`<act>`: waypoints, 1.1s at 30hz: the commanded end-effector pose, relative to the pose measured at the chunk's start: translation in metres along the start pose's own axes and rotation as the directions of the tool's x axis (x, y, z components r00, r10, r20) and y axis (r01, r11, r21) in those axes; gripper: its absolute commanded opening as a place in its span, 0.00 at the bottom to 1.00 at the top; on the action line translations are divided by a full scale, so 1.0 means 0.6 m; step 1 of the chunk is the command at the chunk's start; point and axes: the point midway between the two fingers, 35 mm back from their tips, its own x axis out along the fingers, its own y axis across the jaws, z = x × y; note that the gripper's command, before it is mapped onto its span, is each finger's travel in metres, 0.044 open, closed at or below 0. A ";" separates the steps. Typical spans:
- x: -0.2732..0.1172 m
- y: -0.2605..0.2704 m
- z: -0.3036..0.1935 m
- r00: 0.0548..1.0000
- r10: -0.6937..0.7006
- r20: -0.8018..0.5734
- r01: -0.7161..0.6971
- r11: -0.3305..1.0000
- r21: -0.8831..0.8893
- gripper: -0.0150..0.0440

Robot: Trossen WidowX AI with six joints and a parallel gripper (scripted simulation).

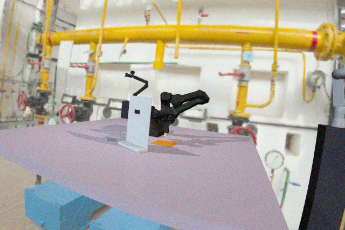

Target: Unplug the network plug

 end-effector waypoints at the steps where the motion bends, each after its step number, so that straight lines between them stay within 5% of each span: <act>1: 0.006 -0.010 0.001 1.000 -0.008 0.002 0.008 1.000 0.013 0.25; 33: 0.040 -0.034 -0.004 1.000 0.003 -0.002 -0.003 1.000 0.015 0.25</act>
